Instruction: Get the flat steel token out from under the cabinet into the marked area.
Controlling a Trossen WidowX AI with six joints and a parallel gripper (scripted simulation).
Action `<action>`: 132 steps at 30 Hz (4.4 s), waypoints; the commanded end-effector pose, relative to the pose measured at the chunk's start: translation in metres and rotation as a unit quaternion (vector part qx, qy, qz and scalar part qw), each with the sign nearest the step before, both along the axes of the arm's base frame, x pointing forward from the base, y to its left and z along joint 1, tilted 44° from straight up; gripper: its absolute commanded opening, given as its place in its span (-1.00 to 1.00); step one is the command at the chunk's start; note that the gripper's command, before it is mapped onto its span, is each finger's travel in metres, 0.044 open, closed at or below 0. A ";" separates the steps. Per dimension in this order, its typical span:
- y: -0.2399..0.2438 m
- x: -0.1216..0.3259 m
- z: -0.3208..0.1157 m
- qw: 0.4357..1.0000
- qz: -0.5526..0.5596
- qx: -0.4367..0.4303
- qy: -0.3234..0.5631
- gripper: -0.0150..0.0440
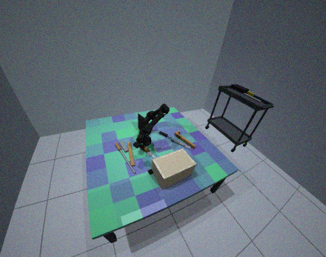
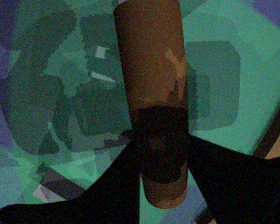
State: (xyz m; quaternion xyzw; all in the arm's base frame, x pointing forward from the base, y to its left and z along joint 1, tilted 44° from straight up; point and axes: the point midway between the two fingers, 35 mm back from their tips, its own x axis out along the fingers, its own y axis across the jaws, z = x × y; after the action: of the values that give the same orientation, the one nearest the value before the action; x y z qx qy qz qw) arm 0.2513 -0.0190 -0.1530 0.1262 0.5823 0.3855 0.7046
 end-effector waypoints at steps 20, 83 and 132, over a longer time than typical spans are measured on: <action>-0.006 -0.013 -0.002 1.000 -0.012 0.001 0.012 -0.49; -0.007 -0.015 -0.002 0.964 -0.193 0.008 0.185 -0.49; -0.006 -0.014 -0.001 0.897 -0.319 0.012 0.306 -0.49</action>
State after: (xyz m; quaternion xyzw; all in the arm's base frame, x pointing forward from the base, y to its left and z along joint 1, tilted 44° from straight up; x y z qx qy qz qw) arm 0.2361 -0.0250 -0.1555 0.4191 0.6933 0.0962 0.5782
